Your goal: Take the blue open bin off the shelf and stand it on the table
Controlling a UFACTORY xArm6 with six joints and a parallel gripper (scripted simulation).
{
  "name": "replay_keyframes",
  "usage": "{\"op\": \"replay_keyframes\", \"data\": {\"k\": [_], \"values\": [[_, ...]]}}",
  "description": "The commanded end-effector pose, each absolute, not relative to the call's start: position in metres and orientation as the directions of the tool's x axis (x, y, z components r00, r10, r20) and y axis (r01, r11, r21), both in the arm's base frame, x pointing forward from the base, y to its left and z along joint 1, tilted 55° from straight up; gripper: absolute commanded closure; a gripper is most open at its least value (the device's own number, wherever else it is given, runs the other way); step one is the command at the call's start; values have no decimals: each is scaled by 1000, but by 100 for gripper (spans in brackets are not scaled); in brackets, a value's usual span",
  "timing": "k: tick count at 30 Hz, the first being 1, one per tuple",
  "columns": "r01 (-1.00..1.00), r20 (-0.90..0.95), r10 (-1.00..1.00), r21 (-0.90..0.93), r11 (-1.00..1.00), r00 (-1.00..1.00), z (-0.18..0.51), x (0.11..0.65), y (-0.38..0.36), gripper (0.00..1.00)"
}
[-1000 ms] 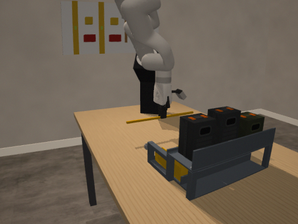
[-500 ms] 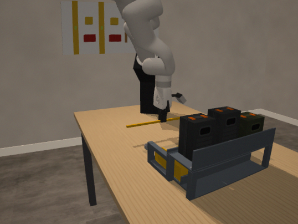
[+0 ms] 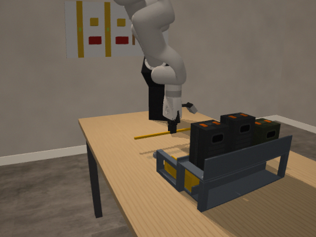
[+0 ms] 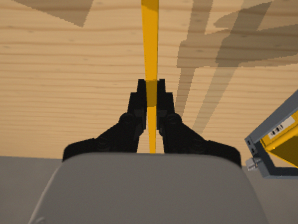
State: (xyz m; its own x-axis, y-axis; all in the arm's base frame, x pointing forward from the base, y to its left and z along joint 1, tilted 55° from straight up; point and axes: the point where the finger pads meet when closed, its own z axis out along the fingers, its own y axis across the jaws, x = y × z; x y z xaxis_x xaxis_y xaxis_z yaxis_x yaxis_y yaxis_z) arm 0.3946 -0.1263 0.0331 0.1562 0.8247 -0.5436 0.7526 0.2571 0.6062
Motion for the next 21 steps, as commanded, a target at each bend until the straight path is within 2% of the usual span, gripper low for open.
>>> {"op": "replay_keyframes", "data": {"k": [1, 21], "values": [[753, -543, 825, 606, 257, 155, 33, 394, -126, 100], [753, -543, 825, 606, 257, 155, 17, 413, -140, 100]]}}
